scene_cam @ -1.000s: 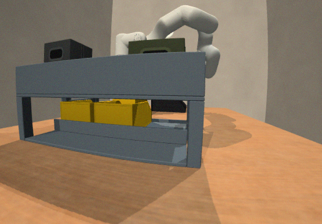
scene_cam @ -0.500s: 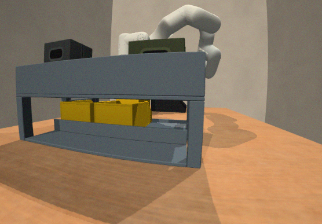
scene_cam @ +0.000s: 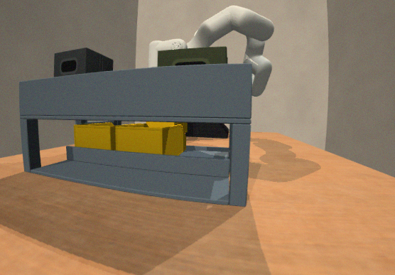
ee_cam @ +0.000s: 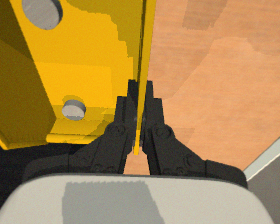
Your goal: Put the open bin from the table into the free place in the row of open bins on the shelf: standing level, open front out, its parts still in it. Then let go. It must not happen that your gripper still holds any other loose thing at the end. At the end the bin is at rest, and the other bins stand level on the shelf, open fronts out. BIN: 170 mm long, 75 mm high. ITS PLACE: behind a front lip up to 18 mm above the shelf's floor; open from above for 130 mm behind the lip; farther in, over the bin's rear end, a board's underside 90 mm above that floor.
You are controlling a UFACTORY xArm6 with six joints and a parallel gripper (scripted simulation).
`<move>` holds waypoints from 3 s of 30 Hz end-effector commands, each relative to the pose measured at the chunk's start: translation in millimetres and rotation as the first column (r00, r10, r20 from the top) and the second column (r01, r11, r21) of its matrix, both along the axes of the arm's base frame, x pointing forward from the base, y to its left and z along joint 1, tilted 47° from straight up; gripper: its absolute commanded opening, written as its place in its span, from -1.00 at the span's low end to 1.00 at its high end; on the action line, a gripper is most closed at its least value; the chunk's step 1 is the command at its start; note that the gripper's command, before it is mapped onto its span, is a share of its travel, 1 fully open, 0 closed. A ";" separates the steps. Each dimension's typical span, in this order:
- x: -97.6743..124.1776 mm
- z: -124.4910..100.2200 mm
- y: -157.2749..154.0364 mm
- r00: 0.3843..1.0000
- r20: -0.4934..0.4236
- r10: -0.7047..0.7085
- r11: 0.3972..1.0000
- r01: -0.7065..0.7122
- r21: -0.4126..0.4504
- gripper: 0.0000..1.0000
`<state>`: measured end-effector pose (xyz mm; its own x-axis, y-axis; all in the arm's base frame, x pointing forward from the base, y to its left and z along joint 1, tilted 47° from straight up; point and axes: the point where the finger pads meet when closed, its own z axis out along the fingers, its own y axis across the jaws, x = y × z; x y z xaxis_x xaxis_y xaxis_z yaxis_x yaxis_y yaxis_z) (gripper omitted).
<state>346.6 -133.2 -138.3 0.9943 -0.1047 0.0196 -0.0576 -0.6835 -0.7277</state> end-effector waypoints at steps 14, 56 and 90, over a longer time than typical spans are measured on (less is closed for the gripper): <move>0.6 12.0 9.9 1.000 0.002 -0.002 1.000 0.002 -0.003 -1.00; 0.4 33.0 30.9 1.000 0.002 -0.002 1.000 0.002 -0.003 -1.00; 0.3 54.0 52.0 1.000 0.002 -0.002 1.000 0.002 -0.002 -1.00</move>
<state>345.9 -80.0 -85.1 0.9942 -0.1055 0.0190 -0.0586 -0.6834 -0.7277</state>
